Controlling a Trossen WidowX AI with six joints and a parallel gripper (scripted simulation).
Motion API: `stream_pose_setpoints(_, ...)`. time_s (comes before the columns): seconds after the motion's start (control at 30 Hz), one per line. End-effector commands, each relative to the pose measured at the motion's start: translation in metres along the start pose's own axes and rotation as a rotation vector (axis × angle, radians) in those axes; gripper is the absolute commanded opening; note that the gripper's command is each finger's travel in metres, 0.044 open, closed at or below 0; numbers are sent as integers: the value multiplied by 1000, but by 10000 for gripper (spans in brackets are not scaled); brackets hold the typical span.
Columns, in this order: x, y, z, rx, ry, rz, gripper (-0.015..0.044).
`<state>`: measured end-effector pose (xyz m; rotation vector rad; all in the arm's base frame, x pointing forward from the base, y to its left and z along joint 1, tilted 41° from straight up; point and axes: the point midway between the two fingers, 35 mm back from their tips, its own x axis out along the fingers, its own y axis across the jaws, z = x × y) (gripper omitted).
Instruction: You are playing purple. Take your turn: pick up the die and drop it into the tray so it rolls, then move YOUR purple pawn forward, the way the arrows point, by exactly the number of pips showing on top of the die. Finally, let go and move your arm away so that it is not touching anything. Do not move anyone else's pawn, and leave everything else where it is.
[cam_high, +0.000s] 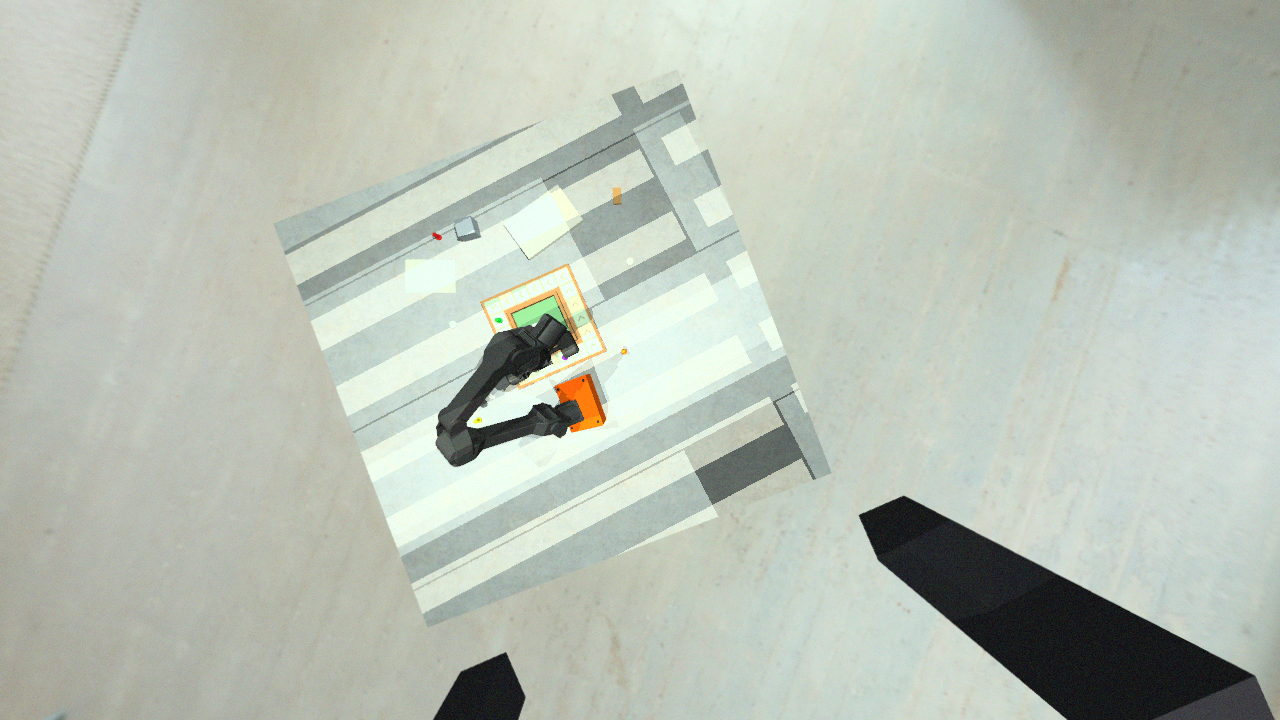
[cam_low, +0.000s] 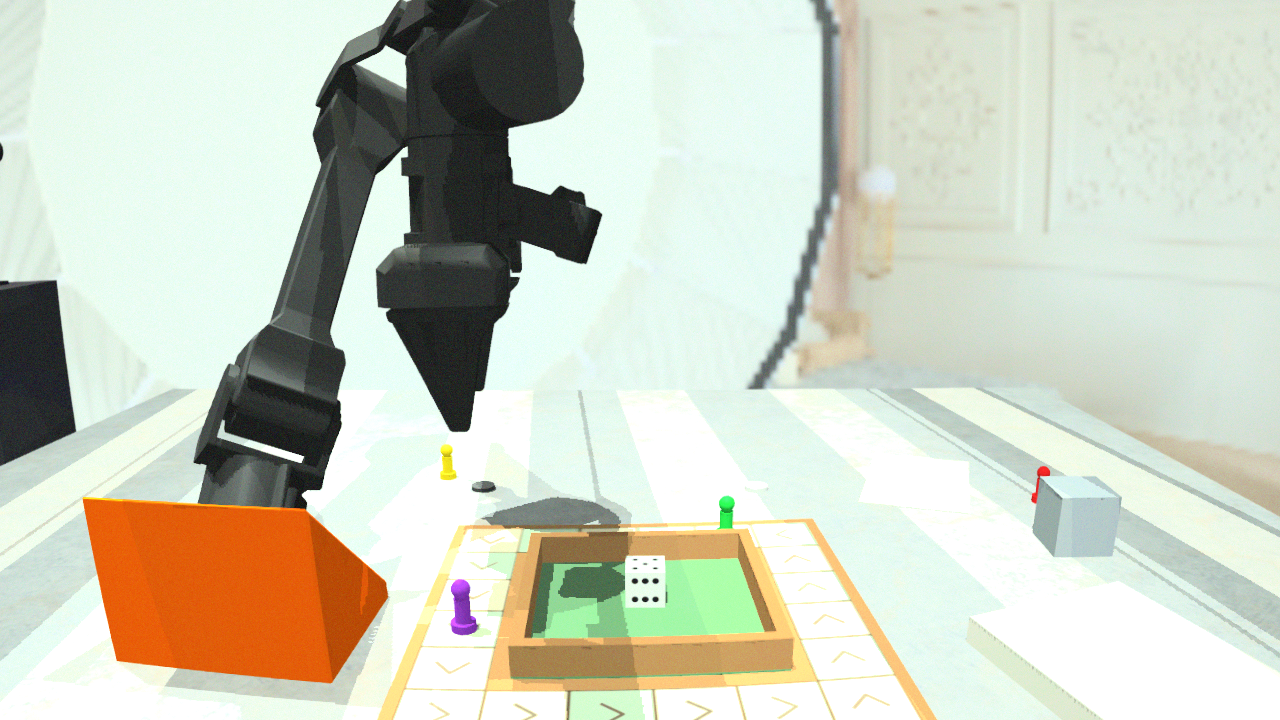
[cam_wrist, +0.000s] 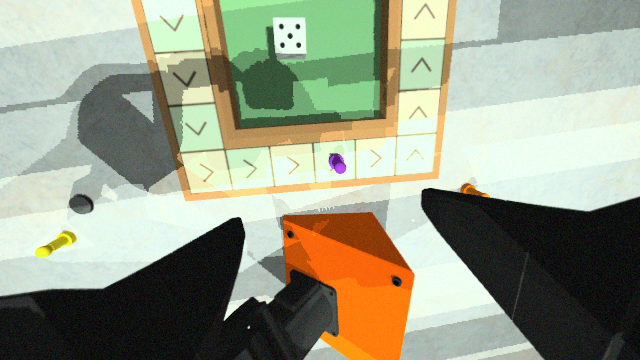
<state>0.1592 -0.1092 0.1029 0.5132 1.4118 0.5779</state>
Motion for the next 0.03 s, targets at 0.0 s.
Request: stream_pose_setpoints(0.0,0,0,0,-6,0,0,440)
